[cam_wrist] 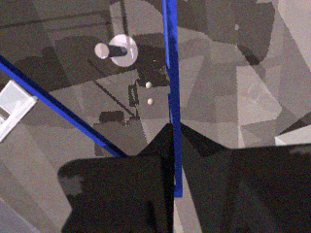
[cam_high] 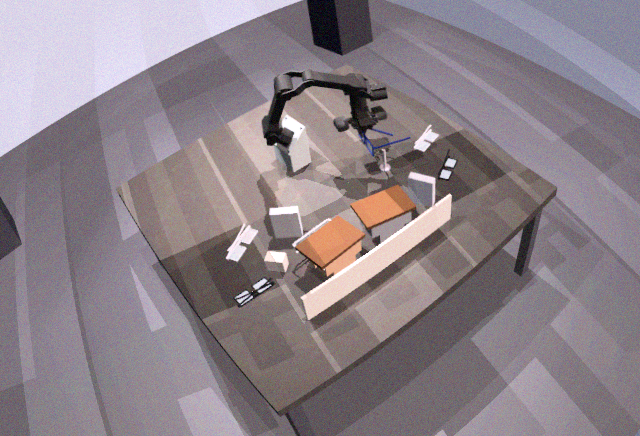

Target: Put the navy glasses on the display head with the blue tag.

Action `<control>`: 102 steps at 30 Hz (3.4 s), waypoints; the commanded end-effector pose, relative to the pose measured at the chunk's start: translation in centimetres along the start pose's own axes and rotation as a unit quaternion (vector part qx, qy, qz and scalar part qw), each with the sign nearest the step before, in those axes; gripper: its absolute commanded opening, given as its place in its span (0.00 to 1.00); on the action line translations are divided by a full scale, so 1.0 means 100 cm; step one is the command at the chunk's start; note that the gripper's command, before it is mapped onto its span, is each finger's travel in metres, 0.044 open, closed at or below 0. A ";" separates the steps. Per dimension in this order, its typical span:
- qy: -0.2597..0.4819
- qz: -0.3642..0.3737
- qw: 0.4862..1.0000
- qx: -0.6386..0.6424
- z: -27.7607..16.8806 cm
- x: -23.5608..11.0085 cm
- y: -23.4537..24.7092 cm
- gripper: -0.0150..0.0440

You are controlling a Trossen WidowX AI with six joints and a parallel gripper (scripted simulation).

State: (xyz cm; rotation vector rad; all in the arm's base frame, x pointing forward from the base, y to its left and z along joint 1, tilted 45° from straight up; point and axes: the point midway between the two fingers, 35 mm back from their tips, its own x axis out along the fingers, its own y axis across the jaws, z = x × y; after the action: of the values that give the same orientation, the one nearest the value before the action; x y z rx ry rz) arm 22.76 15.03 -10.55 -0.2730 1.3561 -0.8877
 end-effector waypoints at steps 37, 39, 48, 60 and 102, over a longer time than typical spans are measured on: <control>-0.003 -0.004 1.000 -0.001 0.049 0.063 0.012 0.25; -0.003 -0.004 1.000 -0.001 0.050 0.063 0.011 0.25; -0.003 -0.004 1.000 -0.001 0.053 0.063 0.007 0.25; -0.003 -0.004 1.000 -0.001 0.060 0.063 -0.001 0.25; -0.004 -0.005 1.000 0.000 0.094 0.063 -0.017 0.25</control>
State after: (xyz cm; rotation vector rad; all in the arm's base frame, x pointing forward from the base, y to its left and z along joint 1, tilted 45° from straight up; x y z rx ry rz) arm 29.87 6.62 -12.13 -0.2884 1.3606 -0.8979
